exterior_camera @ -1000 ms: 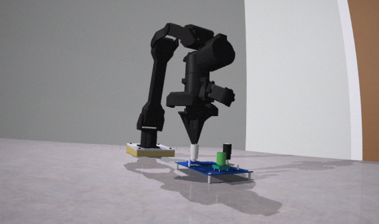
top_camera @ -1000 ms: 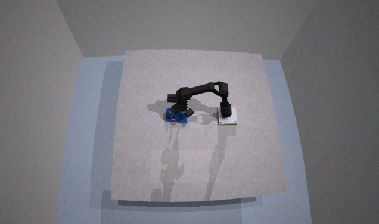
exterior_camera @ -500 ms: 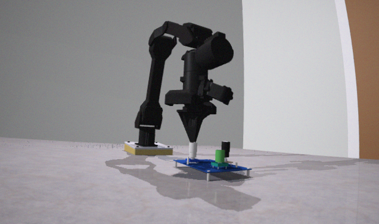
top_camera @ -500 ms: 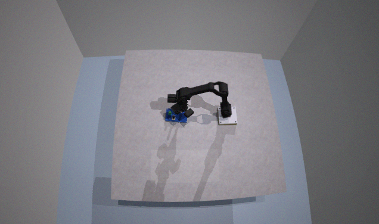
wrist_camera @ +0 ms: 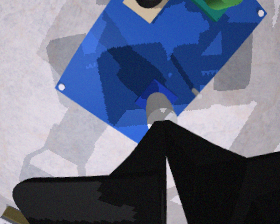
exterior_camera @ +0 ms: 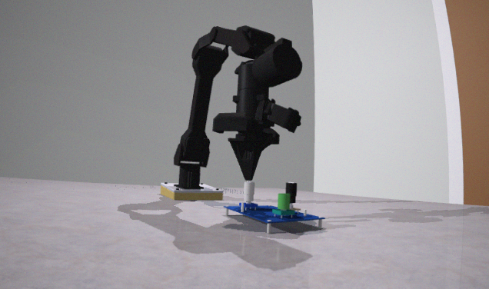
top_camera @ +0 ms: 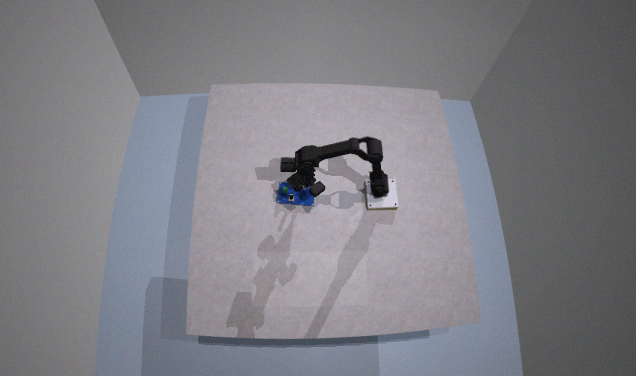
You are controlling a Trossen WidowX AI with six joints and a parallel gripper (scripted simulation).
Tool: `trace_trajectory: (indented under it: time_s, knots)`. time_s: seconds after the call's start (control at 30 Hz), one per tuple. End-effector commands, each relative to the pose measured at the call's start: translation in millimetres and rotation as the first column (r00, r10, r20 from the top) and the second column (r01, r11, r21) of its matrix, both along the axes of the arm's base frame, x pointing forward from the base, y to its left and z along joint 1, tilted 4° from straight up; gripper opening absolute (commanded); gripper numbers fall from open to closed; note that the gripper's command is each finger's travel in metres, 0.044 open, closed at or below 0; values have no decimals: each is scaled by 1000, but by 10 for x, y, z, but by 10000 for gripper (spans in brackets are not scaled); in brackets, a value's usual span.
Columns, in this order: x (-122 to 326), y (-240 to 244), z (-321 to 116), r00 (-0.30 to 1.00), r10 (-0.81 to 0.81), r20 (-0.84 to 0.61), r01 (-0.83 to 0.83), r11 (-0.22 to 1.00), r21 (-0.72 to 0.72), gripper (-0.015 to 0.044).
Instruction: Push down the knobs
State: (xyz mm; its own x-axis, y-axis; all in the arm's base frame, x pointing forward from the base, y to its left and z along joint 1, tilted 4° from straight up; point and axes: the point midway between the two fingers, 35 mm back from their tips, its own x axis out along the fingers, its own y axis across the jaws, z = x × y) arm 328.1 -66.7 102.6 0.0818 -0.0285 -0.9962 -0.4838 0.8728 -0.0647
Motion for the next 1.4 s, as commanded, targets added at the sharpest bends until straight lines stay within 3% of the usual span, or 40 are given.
trace_trajectory:
  time_s: [0.0, 0.1, 0.37, 0.63, 1.0, 1.37]
  knots:
    - [11, 5, 85, 1000, -4, 9, 4, 1000, 2, 0]
    - [7, 6, 120, 1000, -4, 9, 4, 1000, 2, 0]
    - [-2, 0, 60, 1000, 0, 1, 0, 1000, 0, 210]
    - [169, 170, 244, 994, -75, 78, 76, 997, -12, 0]
    - [290, 214, 319, 899, -434, 66, 431, 901, 50, 0]
    - [405, 262, 387, 677, -735, 32, 730, 676, 97, 0]
